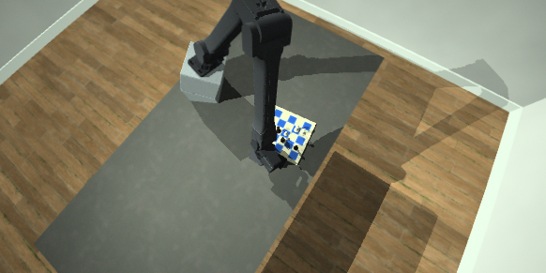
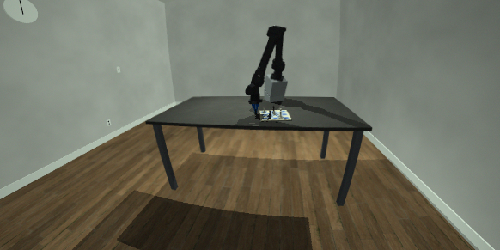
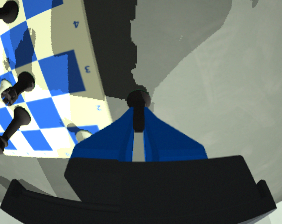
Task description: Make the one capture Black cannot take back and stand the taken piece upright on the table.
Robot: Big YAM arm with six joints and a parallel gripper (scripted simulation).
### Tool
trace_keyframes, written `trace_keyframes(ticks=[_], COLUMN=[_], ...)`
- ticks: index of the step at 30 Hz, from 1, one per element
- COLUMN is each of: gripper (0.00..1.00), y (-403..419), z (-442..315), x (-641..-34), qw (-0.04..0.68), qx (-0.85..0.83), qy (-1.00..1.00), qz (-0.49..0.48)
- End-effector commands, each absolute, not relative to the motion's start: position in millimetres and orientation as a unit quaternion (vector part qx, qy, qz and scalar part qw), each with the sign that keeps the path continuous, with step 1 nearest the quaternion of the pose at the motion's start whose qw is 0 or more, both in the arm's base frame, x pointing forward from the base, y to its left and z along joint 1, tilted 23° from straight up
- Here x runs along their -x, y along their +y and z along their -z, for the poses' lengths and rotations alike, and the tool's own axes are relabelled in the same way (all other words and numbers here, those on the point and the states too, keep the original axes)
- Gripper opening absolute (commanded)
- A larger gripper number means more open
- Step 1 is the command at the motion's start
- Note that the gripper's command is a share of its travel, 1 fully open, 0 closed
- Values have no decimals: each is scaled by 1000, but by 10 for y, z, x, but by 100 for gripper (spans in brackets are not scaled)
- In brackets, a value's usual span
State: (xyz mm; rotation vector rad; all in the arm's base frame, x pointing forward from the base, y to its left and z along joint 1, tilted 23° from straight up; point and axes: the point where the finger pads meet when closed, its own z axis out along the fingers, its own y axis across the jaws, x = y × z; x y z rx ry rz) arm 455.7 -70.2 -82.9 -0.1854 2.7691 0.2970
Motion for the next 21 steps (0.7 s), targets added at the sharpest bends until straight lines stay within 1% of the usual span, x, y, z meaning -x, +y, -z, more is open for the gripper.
trace_keyframes(ticks=[1,21], gripper=[0,0], y=[-814,-807], z=[773,777], x=[-4628,-4596], qw=[183,185], qx=[61,59], qy=[976,976], qz=[-100,-99])
